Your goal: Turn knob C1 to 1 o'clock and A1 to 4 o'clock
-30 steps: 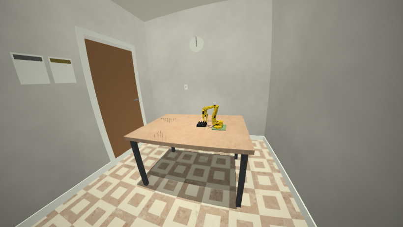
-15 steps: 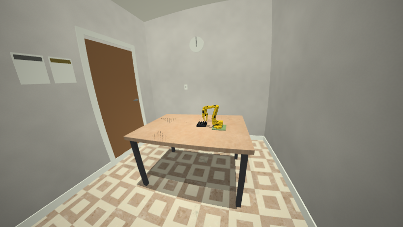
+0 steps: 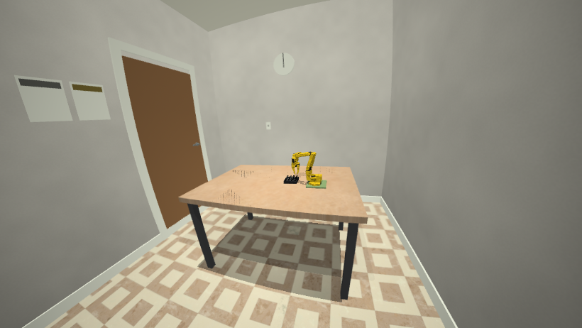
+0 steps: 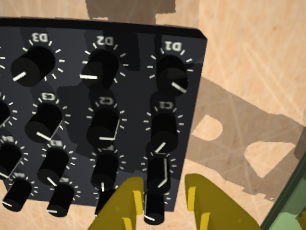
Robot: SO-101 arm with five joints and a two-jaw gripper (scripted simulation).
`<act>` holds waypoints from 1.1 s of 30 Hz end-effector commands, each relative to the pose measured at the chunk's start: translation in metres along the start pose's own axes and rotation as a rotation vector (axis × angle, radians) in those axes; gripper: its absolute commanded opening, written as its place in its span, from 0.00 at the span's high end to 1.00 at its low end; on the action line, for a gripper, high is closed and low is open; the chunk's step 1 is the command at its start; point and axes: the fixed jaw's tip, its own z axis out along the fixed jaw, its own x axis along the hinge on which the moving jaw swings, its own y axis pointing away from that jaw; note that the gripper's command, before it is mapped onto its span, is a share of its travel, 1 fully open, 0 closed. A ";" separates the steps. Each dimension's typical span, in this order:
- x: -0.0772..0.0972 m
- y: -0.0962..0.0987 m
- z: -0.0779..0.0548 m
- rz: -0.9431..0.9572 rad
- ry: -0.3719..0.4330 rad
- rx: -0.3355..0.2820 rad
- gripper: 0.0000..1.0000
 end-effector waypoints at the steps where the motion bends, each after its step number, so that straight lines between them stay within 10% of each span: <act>1: -0.002 0.003 -0.001 0.010 0.004 0.005 0.92; 33: 0.003 0.020 -0.006 -0.123 0.002 0.001 0.90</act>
